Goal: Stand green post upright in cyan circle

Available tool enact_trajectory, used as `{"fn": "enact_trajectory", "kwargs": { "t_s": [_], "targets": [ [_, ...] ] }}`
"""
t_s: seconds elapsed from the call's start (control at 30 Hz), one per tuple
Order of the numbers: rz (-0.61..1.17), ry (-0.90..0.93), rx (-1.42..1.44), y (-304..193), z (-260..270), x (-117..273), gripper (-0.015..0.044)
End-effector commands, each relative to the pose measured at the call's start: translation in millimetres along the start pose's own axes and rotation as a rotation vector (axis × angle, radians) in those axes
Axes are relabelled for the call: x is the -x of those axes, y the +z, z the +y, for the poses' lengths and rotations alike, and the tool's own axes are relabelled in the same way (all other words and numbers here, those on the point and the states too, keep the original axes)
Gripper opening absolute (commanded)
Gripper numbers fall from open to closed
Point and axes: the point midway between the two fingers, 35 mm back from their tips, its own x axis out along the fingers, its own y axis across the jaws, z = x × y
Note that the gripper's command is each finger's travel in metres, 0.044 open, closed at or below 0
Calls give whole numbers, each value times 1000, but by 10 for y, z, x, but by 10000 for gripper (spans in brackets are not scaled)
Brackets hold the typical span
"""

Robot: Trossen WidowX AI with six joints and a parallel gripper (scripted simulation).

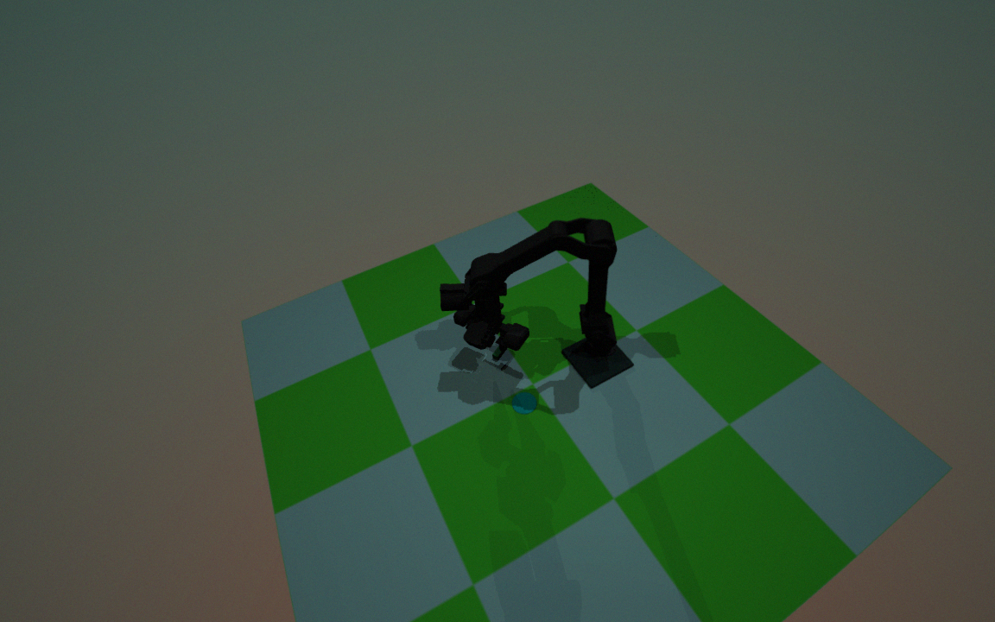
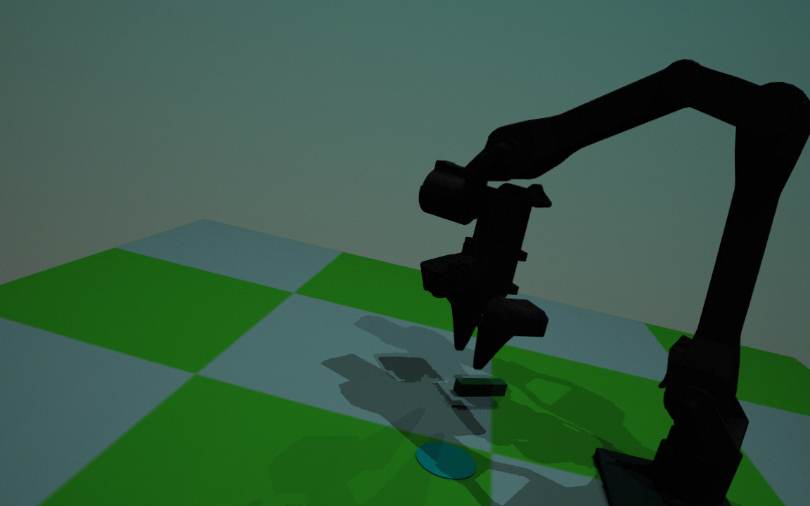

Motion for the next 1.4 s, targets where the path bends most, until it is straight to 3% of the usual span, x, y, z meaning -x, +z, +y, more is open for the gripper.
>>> {"fn": "enact_trajectory", "kwargs": {
  "t_s": [0.0, 0.13, 0.4, 1.37],
  "targets": [
    [-2, 8, 0, -29, 70, -354, 233],
    [-2, 8, 0, -29, 70, -354, 233],
    [-2, 8, 0, -29, 70, -354, 23],
    [-2, 7, 0, 4, 7, 398, 23]
  ]
}}
